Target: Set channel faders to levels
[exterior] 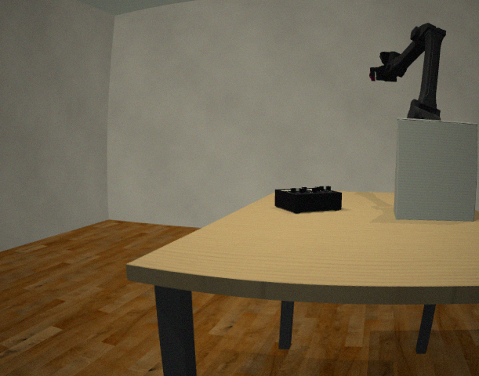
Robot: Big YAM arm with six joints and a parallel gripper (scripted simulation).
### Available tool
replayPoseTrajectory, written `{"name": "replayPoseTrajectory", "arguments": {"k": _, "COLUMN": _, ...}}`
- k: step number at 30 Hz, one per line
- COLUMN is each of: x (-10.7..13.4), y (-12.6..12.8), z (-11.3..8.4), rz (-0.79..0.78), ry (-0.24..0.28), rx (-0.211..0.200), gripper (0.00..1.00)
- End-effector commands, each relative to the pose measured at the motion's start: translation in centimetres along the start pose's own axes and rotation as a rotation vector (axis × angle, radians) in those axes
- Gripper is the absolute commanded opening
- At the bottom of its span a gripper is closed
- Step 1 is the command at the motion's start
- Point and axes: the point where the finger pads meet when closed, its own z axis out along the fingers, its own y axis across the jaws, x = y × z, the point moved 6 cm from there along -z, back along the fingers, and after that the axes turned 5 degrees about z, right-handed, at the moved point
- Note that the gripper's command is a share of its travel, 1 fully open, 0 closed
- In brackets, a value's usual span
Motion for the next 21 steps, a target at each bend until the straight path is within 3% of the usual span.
{"name": "replayPoseTrajectory", "arguments": {"k": 1, "x": -0.9, "y": -0.2, "z": -0.2, "rz": -0.002, "ry": -0.015, "rx": 0.003, "gripper": 1.0}}
{"name": "replayPoseTrajectory", "arguments": {"k": 17, "x": -0.9, "y": -0.2, "z": -0.2, "rz": -0.002, "ry": -0.015, "rx": 0.003, "gripper": 1.0}}
{"name": "replayPoseTrajectory", "arguments": {"k": 18, "x": -3.4, "y": -0.8, "z": -0.3, "rz": -0.006, "ry": -0.062, "rx": 0.015, "gripper": 1.0}}
{"name": "replayPoseTrajectory", "arguments": {"k": 21, "x": 0.6, "y": 0.8, "z": 0.4, "rz": 0.002, "ry": 0.018, "rx": -0.013, "gripper": 1.0}}
